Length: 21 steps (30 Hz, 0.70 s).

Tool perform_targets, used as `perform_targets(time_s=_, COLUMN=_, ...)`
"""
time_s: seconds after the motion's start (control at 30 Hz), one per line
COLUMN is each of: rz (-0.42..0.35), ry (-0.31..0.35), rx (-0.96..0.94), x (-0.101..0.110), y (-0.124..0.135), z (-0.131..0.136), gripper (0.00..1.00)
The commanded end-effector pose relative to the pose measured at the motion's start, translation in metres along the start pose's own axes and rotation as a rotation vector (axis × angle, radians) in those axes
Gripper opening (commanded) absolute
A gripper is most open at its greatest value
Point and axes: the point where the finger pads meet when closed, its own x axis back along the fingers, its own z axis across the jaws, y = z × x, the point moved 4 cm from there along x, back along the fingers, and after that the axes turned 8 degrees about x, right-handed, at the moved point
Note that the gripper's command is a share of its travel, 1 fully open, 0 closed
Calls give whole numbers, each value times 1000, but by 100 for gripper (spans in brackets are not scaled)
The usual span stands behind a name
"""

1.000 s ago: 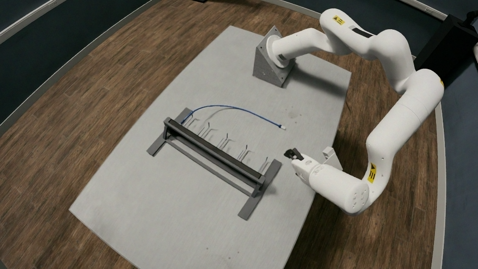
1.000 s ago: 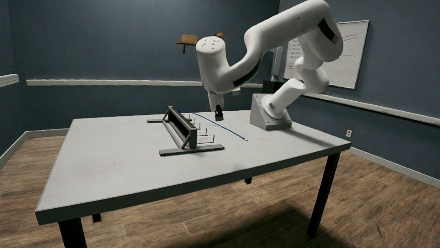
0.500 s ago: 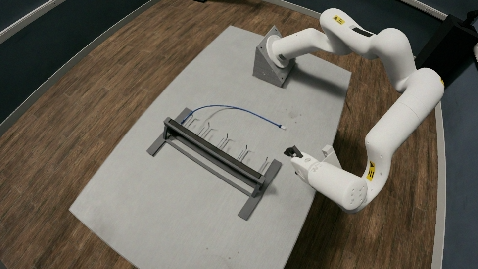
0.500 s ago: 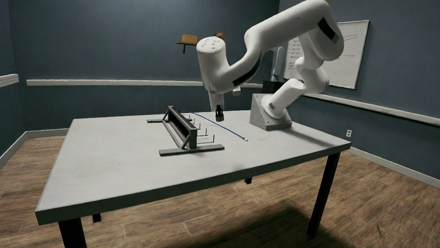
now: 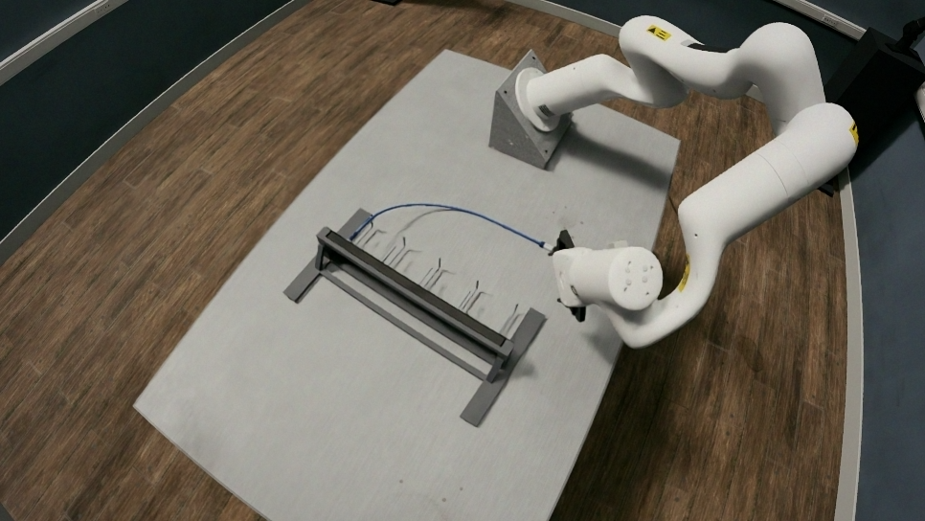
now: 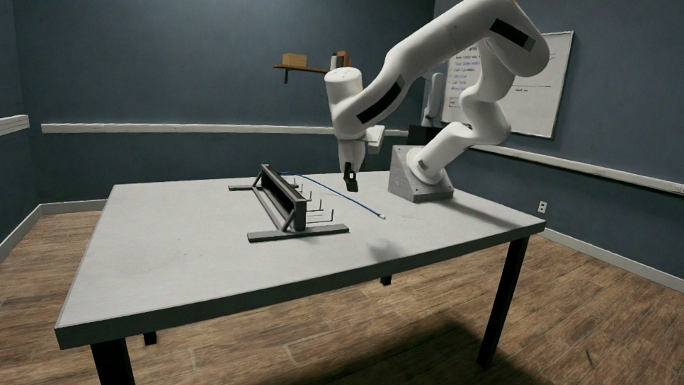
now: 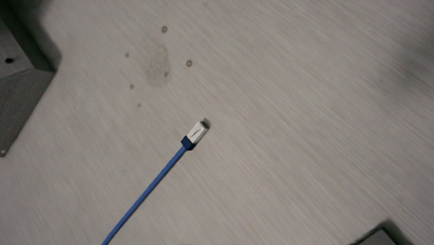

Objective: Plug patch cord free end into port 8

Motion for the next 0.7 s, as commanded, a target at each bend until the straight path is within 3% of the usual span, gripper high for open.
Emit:
perform_targets(time_s=0.0, rz=-2, ry=108, rx=-129, x=-25, y=-11, z=-23, gripper=100)
perform_targets(time_s=0.23, rz=15, ry=223, rx=-300, x=-59, y=-25, z=-53, gripper=100)
perform_targets(time_s=0.27, rz=21, ry=266, rx=-365, x=-71, y=-31, z=-64, gripper=100)
perform_targets(time_s=0.4, rz=22, ry=270, rx=-372, x=-73, y=-31, z=-65, gripper=100)
perform_targets(time_s=0.47, rz=33, ry=352, rx=-494, x=-97, y=-42, z=-86, gripper=100)
perform_targets(time_s=0.6, rz=41, ry=386, rx=-540, x=-107, y=-47, z=-94, gripper=100)
perform_targets(time_s=0.67, rz=53, ry=443, rx=-616, x=-124, y=-55, z=-106, gripper=100)
